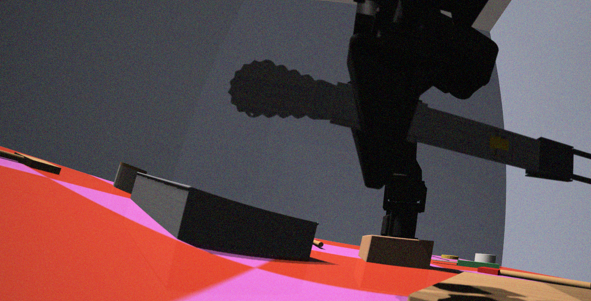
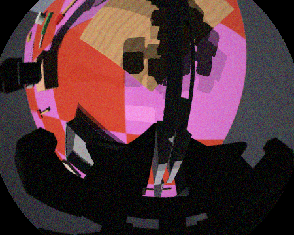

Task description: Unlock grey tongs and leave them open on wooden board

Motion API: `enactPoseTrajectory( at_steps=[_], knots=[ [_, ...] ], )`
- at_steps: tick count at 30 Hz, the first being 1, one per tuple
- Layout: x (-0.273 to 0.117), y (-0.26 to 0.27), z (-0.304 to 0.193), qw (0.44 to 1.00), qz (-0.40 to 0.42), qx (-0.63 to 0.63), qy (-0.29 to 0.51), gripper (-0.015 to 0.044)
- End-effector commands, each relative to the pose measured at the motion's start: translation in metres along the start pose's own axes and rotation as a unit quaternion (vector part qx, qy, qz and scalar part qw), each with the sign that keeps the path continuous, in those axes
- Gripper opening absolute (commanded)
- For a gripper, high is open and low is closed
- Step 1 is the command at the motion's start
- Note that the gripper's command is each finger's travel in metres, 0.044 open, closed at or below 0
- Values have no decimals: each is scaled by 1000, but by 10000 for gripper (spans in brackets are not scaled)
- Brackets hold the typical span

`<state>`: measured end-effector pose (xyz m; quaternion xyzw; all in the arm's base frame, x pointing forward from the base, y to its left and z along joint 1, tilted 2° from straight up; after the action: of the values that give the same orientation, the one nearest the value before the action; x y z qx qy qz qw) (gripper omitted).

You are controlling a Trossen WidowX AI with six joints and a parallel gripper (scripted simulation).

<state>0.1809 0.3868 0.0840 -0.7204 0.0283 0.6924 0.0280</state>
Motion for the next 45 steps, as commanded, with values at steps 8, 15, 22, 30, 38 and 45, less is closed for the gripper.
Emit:
enactPoseTrajectory(
  at_steps=[8,15,22,30,38,45],
  knots=[
    [-2,-22,69,995,-2,103,-3,-150],
    [-2,-30,115,986,-2,168,-6,-150],
    [-3,-33,162,973,-1,233,-9,-150],
    [-3,-31,216,952,1,305,-12,-150],
    [-4,-27,239,942,2,336,-13,-150],
    [-3,-28,239,941,1,338,-18,-150]
  ],
)
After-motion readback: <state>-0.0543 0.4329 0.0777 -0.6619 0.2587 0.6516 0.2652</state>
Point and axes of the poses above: the point midway between the two fingers, 35 mm back from their tips, its own x axis out along the fingers, its own y axis across the jaws, z = x × y, the point moved 2 cm from there along -x, back along the fingers, and after that the axes turned 1 degree about -x, right-handed, at the moved point
